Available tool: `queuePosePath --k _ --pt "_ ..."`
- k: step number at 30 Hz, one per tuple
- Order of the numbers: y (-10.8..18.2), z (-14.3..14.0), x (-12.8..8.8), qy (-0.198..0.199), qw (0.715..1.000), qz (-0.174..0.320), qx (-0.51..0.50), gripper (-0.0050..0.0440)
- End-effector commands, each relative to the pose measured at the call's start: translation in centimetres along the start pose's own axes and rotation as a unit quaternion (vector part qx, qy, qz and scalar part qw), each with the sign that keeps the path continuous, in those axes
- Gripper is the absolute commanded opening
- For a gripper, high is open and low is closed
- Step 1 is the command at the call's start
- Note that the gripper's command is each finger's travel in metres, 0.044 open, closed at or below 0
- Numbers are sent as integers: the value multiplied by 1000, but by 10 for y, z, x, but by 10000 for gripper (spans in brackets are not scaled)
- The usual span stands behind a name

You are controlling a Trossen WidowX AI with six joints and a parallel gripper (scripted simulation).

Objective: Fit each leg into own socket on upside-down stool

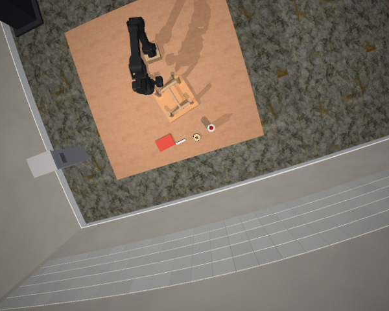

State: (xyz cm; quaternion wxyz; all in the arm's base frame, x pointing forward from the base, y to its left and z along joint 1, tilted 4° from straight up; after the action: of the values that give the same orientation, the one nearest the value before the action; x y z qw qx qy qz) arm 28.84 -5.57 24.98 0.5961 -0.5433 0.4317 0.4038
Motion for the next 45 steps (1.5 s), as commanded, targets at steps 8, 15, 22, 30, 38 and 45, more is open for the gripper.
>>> queuePosePath --k 8,15,22,30,38,45 --pt "10 1 24 -2 1000 0 -2 0" --pt "11 1 31 -2 1000 0 -2 0" --pt "13 1 39 -2 1000 0 -2 0" --pt "14 1 44 -2 1000 0 -1 0" --pt "15 1 49 -2 1000 0 -1 0" --pt "17 2 56 -2 1000 0 -1 0"
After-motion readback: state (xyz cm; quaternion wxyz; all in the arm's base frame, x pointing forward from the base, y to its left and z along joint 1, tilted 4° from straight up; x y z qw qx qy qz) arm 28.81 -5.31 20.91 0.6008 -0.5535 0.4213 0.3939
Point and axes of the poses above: the point midway between the two fingers, 35 mm back from their tips, its own x axis out along the fingers, its own z axis across the jaws, y = z × x, the point moved 3 cm from there along -x, back along the fingers, and after that the axes turned 4 degrees about -x, right-handed, at the moved point
